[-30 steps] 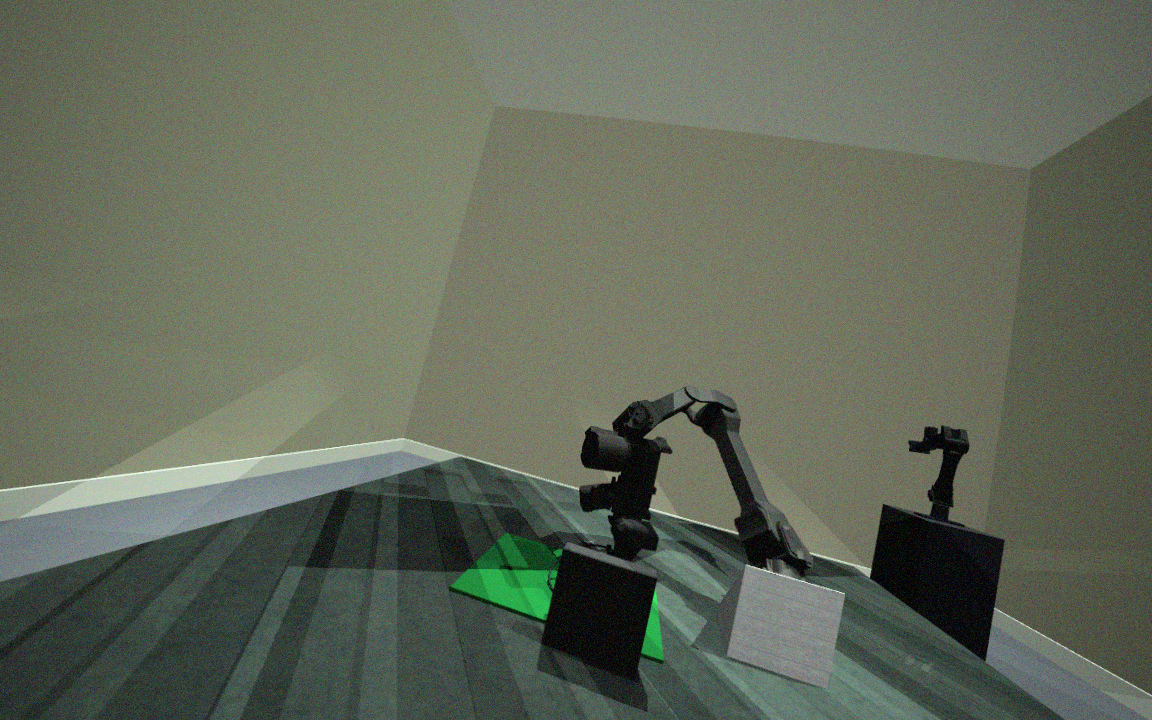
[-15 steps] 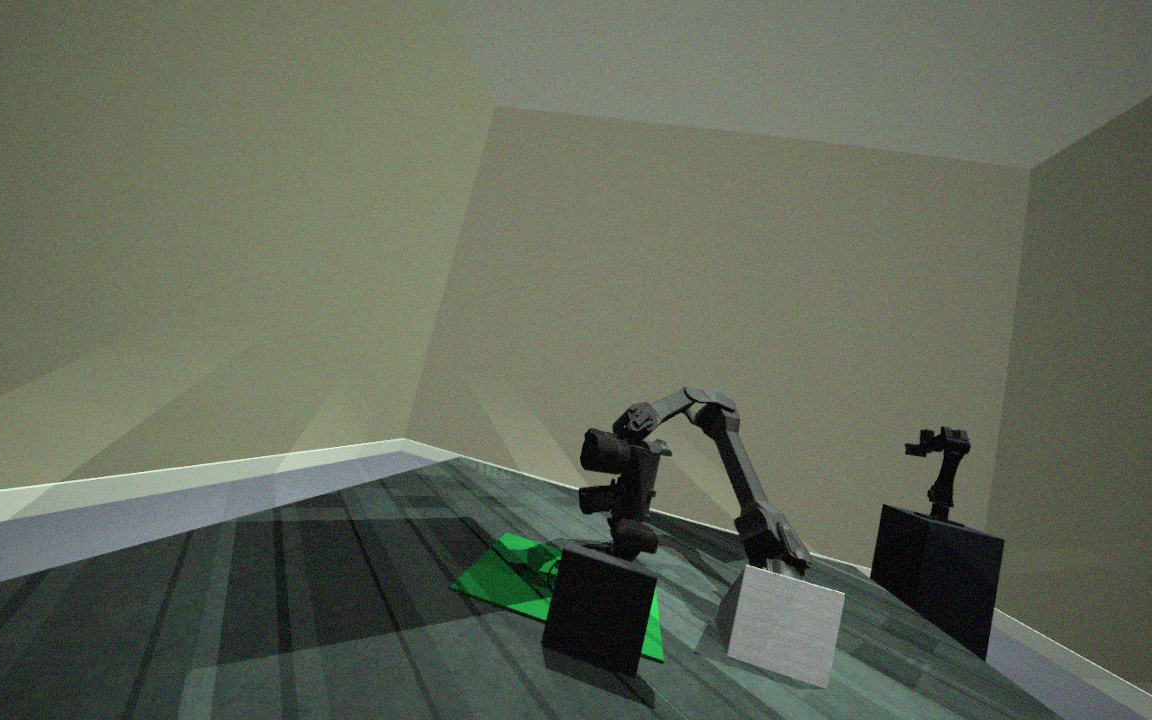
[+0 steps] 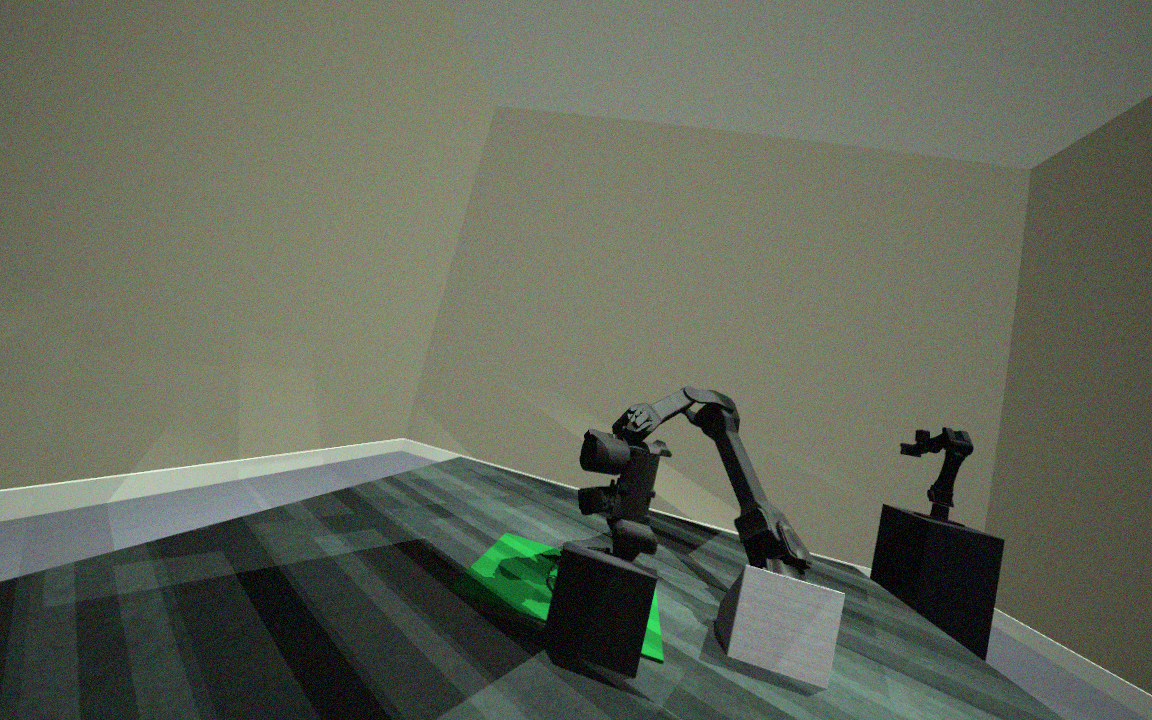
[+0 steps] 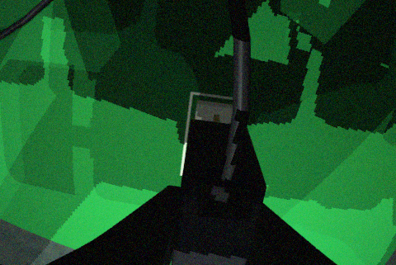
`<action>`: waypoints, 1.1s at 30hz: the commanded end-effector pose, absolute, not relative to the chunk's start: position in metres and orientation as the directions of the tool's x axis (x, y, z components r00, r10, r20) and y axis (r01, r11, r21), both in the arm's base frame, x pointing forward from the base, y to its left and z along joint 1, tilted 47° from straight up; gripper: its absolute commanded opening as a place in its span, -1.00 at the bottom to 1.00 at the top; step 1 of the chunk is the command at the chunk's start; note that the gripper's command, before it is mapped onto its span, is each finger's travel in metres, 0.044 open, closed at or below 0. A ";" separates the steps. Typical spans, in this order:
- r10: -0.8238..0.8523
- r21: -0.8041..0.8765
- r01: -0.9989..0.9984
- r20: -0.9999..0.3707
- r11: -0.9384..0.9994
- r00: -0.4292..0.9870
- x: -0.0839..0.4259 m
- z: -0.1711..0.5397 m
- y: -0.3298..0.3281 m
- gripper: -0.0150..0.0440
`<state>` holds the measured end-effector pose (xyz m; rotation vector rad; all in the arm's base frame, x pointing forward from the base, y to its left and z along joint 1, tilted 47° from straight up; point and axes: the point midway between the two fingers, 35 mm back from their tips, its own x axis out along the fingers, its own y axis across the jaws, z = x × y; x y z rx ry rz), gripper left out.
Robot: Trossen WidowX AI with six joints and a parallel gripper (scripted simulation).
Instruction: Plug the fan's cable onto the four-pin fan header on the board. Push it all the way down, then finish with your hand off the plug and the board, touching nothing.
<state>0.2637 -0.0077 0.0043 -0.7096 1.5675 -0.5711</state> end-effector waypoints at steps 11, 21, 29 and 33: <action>-0.729 -0.720 -0.118 -0.683 0.683 -0.049 0.263 0.002 -0.011 -0.49; -0.729 -0.720 -0.118 -0.683 0.683 -0.049 0.263 0.000 -0.012 -0.49; -0.729 -0.720 -0.118 -0.683 0.683 -0.049 0.263 0.000 -0.012 -0.49; -0.729 -0.720 -0.118 -0.683 0.683 -0.049 0.263 0.000 -0.012 -0.49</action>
